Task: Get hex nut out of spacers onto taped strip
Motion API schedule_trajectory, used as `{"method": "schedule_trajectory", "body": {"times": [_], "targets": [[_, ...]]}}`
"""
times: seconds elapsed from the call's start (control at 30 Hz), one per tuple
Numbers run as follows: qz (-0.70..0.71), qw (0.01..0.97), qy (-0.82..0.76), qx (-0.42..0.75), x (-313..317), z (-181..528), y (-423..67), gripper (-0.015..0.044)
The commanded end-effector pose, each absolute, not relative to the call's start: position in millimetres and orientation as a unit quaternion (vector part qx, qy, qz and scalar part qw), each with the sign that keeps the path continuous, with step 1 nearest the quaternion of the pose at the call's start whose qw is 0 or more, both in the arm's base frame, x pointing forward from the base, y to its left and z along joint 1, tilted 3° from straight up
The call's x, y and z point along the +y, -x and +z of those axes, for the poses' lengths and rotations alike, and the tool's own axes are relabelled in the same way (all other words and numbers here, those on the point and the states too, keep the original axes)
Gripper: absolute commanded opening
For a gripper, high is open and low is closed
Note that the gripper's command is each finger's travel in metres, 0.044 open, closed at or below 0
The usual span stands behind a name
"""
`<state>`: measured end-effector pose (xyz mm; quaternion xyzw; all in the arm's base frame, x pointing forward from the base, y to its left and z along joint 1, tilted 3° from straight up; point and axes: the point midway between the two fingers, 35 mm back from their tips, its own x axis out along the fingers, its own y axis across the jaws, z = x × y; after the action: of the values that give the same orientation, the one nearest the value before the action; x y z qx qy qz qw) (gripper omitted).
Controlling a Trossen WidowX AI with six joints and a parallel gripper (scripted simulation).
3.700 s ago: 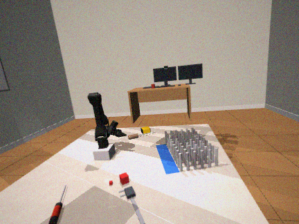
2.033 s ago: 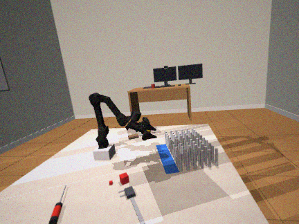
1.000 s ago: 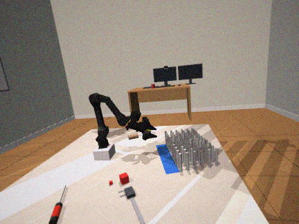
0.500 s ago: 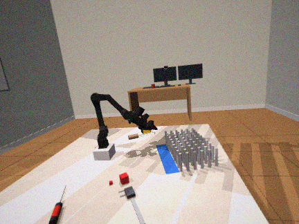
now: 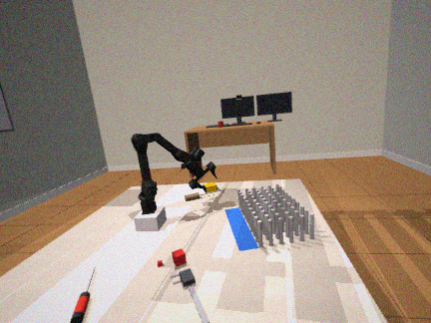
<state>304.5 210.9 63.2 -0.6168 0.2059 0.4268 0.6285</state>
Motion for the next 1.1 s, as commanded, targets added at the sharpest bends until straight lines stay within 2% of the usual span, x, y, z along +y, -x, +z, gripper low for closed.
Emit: {"method": "schedule_trajectory", "body": {"times": [0.0, 0.43, 0.93, 1.07], "targets": [[0.503, 0.365, 0.779, 0.079, 261, 71, -256, 0.0440], [0.512, -0.076, 0.844, -0.139, 303, 85, -170, 0.0440], [0.511, -0.088, 0.843, -0.144, 304, 84, -168, 0.0440], [0.513, -0.085, 0.843, -0.139, 304, 53, -172, 0.0440]]}}
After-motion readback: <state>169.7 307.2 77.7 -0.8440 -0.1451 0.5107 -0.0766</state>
